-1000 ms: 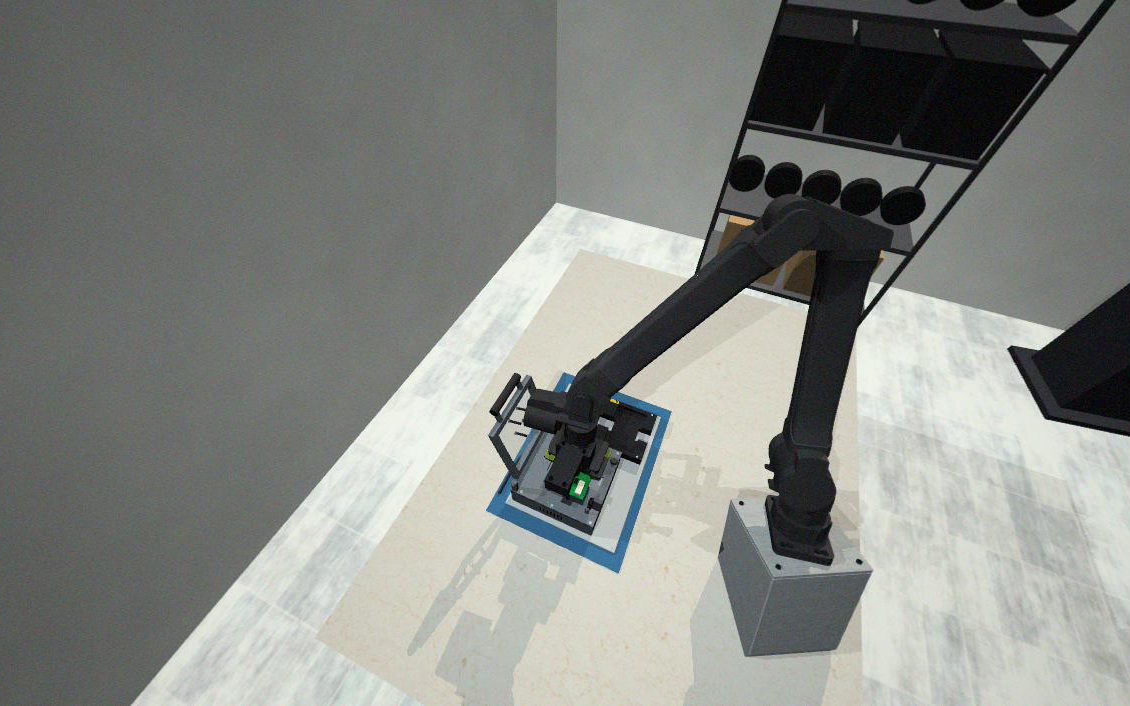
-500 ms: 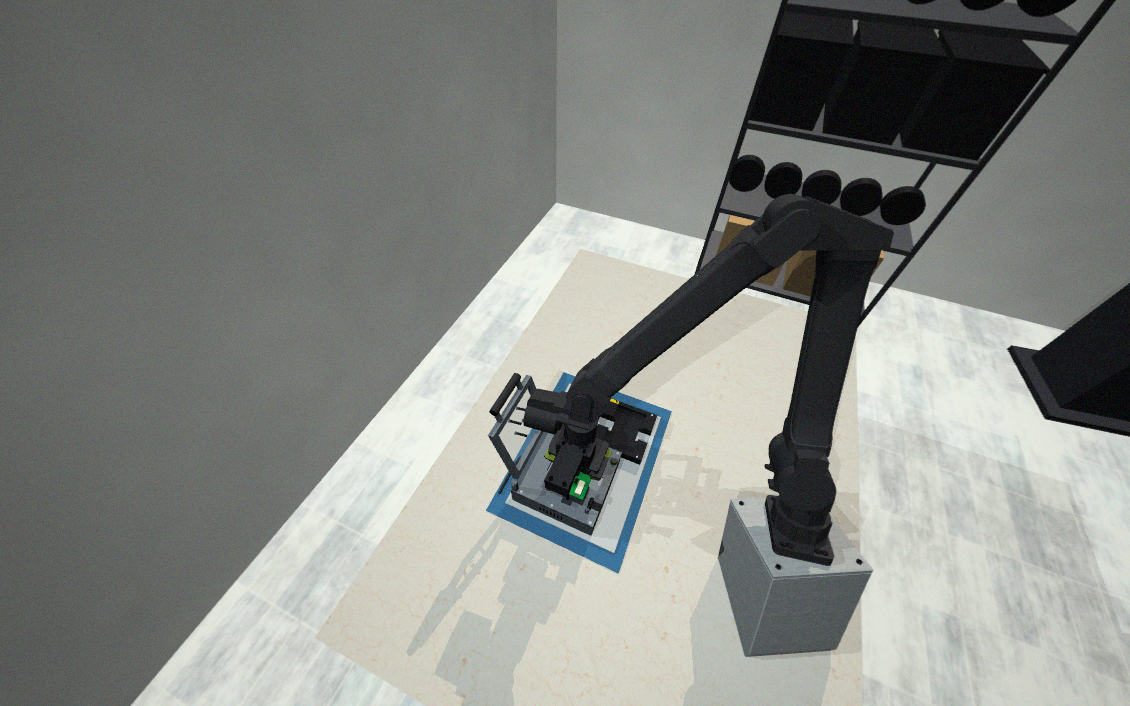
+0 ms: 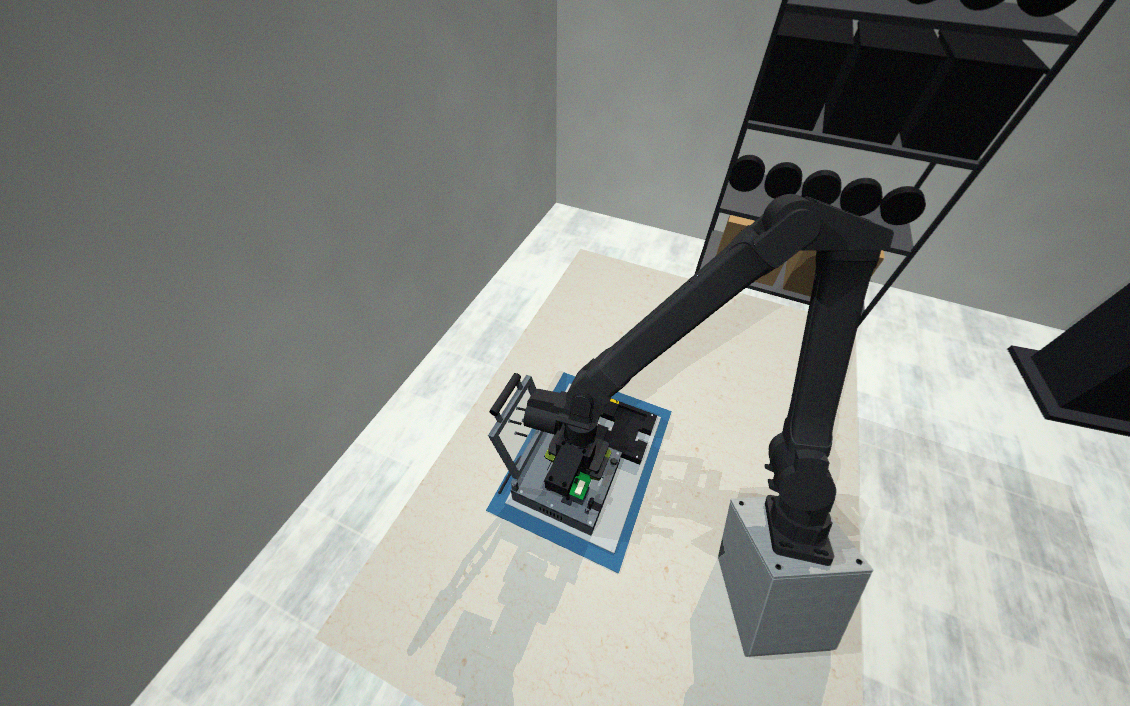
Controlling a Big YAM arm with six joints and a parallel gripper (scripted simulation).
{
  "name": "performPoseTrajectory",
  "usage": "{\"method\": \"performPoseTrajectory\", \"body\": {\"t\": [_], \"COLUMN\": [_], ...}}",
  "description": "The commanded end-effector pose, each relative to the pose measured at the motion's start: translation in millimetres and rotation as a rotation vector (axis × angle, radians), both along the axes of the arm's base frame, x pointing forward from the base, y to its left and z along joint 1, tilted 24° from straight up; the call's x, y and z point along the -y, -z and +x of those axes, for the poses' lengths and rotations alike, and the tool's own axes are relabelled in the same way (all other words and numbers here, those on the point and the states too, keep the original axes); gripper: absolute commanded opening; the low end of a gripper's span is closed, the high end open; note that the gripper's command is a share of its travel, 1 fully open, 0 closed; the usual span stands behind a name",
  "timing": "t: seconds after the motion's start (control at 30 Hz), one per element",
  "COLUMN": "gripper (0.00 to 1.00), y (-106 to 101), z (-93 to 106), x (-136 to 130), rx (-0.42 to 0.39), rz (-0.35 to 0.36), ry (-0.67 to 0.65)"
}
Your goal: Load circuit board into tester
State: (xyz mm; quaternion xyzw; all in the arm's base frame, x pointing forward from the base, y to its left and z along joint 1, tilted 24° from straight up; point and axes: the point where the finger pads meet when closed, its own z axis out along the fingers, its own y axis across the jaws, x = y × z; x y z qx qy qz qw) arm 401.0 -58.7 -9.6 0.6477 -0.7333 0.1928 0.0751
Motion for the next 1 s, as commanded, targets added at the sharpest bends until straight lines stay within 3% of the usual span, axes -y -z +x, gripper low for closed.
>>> {"method": "performPoseTrajectory", "body": {"t": [0.0, 0.97], "gripper": [0.72, 0.72], "y": [-10.4, -1.9], "z": [16.1, 13.6], "x": [6.0, 7.0], "rx": [0.034, 0.025], "rz": [0.003, 0.004], "ry": [0.002, 0.002]}}
